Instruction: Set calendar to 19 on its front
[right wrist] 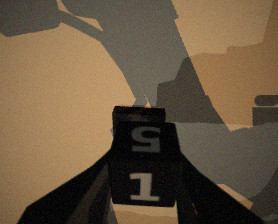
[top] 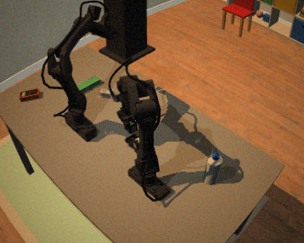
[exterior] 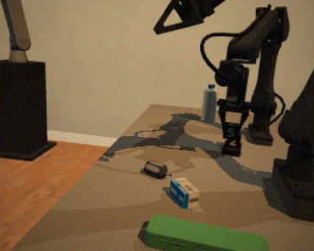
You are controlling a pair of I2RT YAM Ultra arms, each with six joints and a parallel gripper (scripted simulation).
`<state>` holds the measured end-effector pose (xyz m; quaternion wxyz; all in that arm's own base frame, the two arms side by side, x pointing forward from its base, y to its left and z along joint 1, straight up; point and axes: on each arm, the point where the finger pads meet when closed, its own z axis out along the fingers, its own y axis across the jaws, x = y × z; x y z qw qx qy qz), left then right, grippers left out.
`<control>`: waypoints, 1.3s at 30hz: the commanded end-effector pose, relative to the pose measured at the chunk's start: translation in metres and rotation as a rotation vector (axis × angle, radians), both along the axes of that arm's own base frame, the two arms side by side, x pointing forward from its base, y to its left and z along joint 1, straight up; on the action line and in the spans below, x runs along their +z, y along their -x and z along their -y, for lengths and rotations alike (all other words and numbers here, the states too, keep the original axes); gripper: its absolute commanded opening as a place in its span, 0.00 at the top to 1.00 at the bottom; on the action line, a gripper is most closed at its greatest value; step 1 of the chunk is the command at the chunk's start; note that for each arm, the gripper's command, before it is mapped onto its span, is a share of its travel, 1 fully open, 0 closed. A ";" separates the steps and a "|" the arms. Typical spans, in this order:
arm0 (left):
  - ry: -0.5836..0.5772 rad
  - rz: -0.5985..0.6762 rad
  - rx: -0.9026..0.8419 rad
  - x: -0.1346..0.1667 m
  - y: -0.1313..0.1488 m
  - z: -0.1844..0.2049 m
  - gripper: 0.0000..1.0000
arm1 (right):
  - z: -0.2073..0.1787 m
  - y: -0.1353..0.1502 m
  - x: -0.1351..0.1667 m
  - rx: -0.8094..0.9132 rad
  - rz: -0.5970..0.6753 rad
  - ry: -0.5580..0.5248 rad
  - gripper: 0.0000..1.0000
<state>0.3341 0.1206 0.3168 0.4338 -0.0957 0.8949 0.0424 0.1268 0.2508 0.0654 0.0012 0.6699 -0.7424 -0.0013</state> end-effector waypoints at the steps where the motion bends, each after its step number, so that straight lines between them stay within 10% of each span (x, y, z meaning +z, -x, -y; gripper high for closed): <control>1: 0.020 -0.098 -0.238 -0.018 0.041 0.057 0.00 | -0.016 -0.025 0.005 0.023 0.028 -0.069 0.60; 24: 0.029 0.004 -1.045 -0.055 0.232 0.224 0.00 | 0.052 -0.141 -0.040 0.006 0.033 -0.019 0.60; 39: 0.006 0.026 -1.053 -0.059 0.238 0.226 0.00 | 0.057 -0.138 -0.039 -0.436 0.016 -0.011 0.60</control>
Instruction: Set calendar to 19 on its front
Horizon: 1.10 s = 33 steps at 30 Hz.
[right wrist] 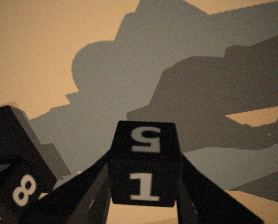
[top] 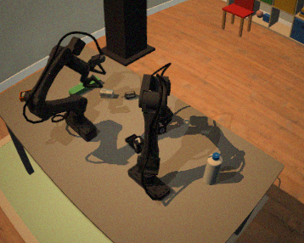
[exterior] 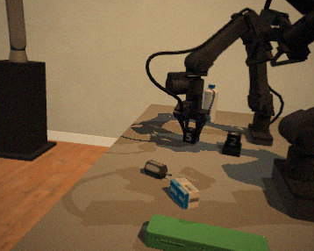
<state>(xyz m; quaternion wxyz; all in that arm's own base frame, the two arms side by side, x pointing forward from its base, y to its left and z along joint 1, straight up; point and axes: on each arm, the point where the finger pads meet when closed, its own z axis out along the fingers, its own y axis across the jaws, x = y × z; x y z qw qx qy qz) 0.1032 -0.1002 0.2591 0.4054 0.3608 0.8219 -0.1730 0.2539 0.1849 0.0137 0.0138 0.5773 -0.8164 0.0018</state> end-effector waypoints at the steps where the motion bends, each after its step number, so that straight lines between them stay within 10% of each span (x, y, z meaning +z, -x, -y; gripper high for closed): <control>1: 0.020 0.000 -0.020 -0.001 0.007 0.005 0.00 | -0.010 -0.011 0.013 -0.241 0.032 -0.030 0.60; 33: 0.020 0.000 -0.020 -0.001 0.007 0.005 0.00 | -0.008 -0.010 0.011 -1.446 0.030 -0.003 0.60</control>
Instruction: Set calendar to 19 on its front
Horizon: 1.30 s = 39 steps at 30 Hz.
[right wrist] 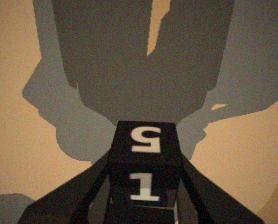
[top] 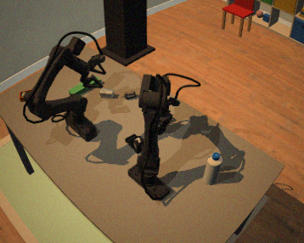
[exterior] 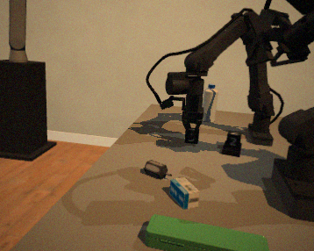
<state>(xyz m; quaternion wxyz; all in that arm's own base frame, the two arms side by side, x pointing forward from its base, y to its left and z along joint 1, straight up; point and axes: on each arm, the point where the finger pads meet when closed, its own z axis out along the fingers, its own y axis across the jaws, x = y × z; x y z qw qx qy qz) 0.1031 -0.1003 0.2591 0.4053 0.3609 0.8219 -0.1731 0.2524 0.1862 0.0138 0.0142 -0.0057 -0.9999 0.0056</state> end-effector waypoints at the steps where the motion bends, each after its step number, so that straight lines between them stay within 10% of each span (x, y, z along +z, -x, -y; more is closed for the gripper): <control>1: 0.020 0.000 -0.020 -0.001 0.007 0.005 0.00 | -0.007 -0.011 0.010 -0.242 0.030 -0.010 0.60; 12: 0.020 0.000 -0.020 -0.001 0.007 0.005 0.00 | -0.007 -0.011 0.010 -0.489 0.030 -0.006 0.60; 39: 0.020 0.000 -0.020 0.001 0.006 0.005 0.00 | -0.011 -0.024 0.004 -0.477 0.038 -0.016 0.60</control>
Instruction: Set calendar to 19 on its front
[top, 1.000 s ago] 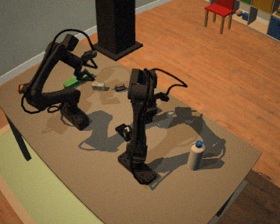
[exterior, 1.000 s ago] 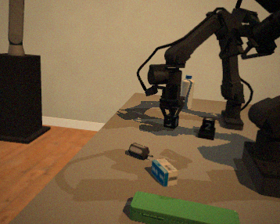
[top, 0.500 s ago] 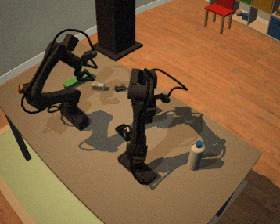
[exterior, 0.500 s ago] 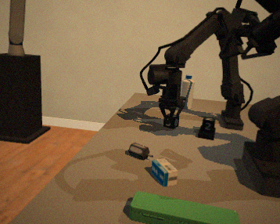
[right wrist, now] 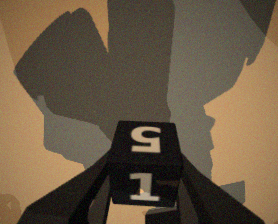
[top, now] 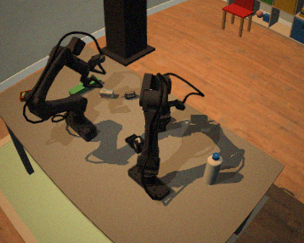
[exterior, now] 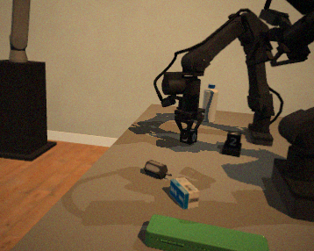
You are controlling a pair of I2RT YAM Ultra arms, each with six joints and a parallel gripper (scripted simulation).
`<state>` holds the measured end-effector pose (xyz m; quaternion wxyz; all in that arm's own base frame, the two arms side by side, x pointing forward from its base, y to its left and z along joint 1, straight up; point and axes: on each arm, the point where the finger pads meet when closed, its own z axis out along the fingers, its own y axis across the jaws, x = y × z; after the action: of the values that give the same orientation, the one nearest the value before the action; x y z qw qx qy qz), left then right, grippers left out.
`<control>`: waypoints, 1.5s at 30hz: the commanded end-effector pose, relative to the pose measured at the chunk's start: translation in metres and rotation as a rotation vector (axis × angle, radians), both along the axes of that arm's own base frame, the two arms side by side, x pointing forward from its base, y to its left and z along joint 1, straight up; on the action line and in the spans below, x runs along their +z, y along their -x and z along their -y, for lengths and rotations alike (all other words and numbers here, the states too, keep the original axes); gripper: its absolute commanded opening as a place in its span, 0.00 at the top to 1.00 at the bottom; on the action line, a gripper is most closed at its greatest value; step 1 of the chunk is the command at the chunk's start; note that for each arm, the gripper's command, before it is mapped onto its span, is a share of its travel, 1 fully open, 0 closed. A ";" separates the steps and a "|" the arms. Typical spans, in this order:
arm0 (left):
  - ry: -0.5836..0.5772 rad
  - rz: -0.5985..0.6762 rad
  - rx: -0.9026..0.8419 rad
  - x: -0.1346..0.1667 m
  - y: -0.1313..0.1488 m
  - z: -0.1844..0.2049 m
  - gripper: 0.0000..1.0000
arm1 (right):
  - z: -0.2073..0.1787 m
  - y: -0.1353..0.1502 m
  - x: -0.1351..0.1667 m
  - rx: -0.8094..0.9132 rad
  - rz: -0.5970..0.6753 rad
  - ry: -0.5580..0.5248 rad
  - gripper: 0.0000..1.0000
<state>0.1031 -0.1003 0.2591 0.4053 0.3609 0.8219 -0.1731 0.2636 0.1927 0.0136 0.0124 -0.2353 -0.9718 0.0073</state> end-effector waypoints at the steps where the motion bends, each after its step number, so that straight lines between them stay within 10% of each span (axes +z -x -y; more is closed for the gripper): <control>1: 0.020 0.000 -0.020 0.001 0.006 0.005 0.00 | -0.005 -0.013 0.005 -0.012 0.041 -0.020 0.60; 28: 0.020 0.000 -0.020 0.001 0.006 0.005 0.00 | -0.001 -0.001 -0.003 -0.009 0.049 -0.015 0.60; 31: 0.020 0.000 -0.020 0.001 0.006 0.005 0.00 | 0.000 -0.002 0.000 -0.010 0.045 -0.013 0.32; 45: 0.020 0.000 -0.020 0.001 0.006 0.005 0.00 | 0.005 -0.010 0.028 -0.007 0.046 -0.013 0.31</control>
<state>0.1031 -0.1003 0.2591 0.4053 0.3609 0.8219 -0.1731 0.2598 0.1842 0.0121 0.0174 -0.2415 -0.9701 0.0162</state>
